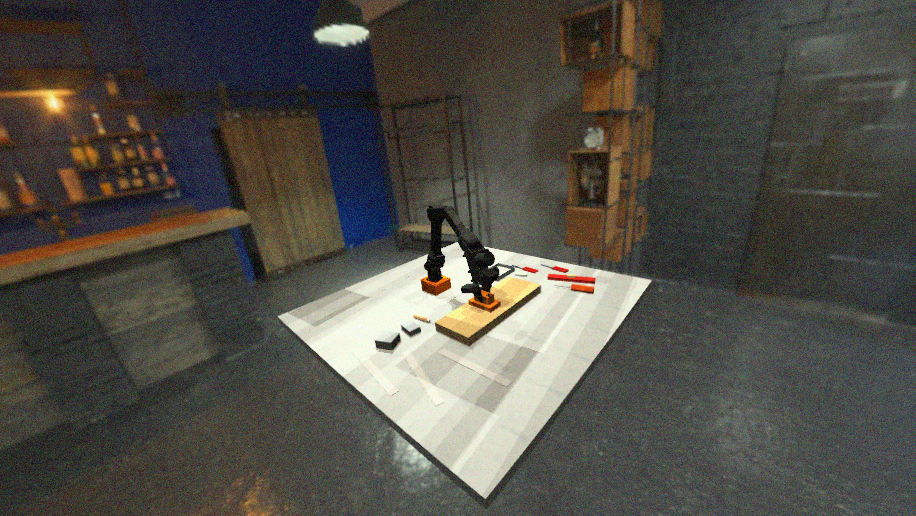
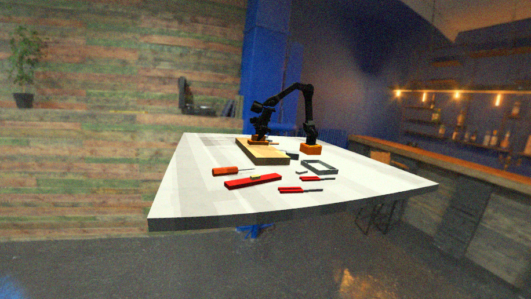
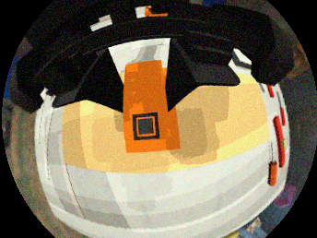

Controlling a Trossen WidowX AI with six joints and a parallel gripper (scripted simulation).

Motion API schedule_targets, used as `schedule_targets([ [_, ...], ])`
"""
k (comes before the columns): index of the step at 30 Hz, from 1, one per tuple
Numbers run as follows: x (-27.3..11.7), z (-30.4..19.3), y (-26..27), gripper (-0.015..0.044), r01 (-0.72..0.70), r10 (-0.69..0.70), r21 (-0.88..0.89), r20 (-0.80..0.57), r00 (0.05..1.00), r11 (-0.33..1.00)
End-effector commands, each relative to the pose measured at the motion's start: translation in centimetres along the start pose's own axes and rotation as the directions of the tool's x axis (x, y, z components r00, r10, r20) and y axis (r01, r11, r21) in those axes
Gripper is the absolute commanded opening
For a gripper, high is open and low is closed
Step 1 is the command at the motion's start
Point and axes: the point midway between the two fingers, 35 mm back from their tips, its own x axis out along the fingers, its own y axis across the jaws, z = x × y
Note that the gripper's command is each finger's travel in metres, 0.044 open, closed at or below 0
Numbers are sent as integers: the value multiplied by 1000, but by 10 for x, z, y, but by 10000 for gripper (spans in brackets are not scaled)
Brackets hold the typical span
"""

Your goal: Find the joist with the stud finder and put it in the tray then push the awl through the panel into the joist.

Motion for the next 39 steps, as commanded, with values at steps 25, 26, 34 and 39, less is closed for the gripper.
schedule_targets([
  [25, 0, 0, -81, 0, 9, -9, -4, -4, 1000, 1000],
  [26, 0, 0, -83, 0, 9, -9, -4, -4, 1000, 1000],
  [34, 0, 0, -106, 0, 12, -12, -5, -4, 1000, 1000],
  [39, -1, 0, -119, 0, 13, -13, -5, -4, 1000, 1000],
])
